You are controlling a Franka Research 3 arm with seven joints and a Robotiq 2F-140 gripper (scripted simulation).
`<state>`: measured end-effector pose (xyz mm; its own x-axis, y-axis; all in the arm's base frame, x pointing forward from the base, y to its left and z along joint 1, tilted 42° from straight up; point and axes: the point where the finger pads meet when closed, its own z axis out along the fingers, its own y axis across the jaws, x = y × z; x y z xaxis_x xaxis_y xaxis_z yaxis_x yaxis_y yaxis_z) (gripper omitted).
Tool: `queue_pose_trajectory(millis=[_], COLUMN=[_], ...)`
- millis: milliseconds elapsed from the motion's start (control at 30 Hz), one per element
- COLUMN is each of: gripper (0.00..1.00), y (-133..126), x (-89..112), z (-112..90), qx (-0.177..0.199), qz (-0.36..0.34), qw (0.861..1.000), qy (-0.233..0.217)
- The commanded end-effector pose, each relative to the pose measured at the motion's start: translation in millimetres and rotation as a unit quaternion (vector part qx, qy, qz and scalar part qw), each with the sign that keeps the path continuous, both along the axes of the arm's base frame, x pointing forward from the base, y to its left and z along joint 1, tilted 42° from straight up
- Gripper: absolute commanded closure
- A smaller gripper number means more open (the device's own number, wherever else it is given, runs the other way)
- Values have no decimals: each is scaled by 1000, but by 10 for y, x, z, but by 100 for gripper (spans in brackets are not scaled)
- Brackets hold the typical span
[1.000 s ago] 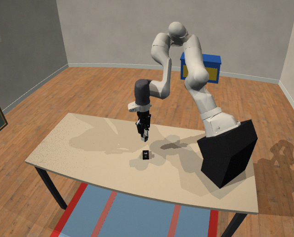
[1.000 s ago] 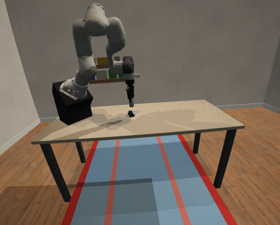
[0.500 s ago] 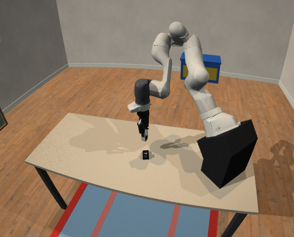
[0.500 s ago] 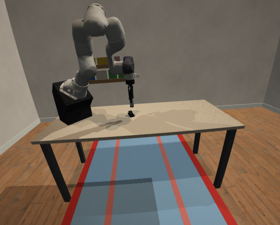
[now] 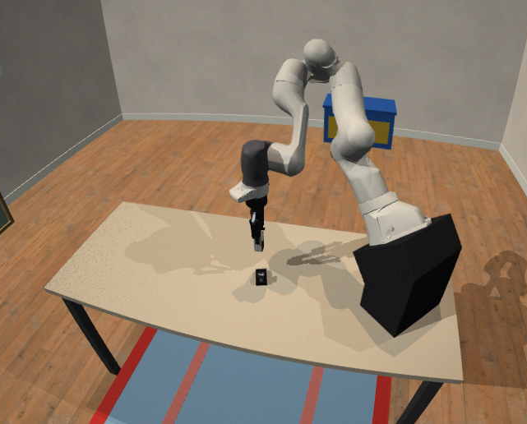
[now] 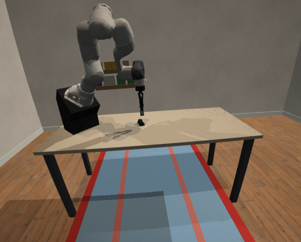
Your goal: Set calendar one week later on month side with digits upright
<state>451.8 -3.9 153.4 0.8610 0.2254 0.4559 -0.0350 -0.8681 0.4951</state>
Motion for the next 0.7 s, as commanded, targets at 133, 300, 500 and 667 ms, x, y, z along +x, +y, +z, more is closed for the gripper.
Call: queue_pose_trajectory(millis=[133,300,500,667], gripper=[84,84,84,84], y=[-22,-41,-62,-81], x=[5,10,15,20], z=[20,33,46,58], qx=[-52,-72,-94,-112], qz=[82,111,144,171], qw=[994,988,981,973], qy=[56,73,92,108])
